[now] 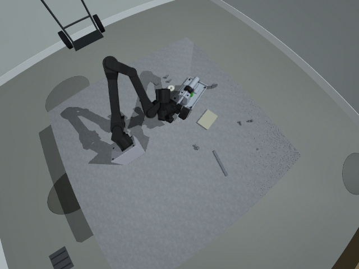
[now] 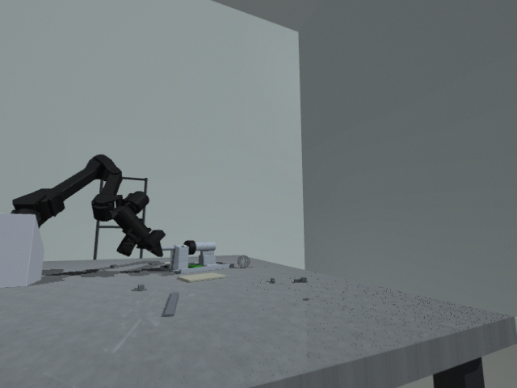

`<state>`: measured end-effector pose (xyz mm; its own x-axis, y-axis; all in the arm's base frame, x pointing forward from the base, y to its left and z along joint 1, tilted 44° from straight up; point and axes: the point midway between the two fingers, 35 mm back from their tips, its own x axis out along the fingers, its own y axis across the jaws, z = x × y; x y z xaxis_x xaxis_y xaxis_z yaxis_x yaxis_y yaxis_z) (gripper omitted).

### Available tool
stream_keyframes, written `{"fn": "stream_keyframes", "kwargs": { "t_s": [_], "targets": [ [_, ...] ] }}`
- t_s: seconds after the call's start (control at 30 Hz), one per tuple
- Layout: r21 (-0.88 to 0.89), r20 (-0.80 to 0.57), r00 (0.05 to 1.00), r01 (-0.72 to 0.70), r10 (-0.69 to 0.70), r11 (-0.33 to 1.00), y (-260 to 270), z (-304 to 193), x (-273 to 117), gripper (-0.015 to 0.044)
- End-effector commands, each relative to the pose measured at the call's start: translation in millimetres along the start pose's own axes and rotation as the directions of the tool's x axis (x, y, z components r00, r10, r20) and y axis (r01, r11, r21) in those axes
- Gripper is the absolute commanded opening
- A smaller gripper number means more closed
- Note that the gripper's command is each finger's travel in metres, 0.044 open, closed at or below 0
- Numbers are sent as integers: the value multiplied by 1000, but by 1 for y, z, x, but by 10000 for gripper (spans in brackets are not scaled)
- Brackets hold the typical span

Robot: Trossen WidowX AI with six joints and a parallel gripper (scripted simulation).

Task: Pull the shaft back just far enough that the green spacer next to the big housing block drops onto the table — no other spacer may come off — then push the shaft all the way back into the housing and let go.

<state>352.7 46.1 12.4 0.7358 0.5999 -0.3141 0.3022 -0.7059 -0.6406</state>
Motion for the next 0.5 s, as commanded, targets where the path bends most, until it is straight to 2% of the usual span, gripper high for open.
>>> {"fn": "stream_keyframes", "kwargs": {
  "t_s": [0.0, 0.47],
  "targets": [
    [-4, -6, 1000, 4, -4, 1000, 0, -4, 2, 0],
    [-4, -7, 1000, 4, -4, 1000, -1, -8, 6, 0]
  ]
}}
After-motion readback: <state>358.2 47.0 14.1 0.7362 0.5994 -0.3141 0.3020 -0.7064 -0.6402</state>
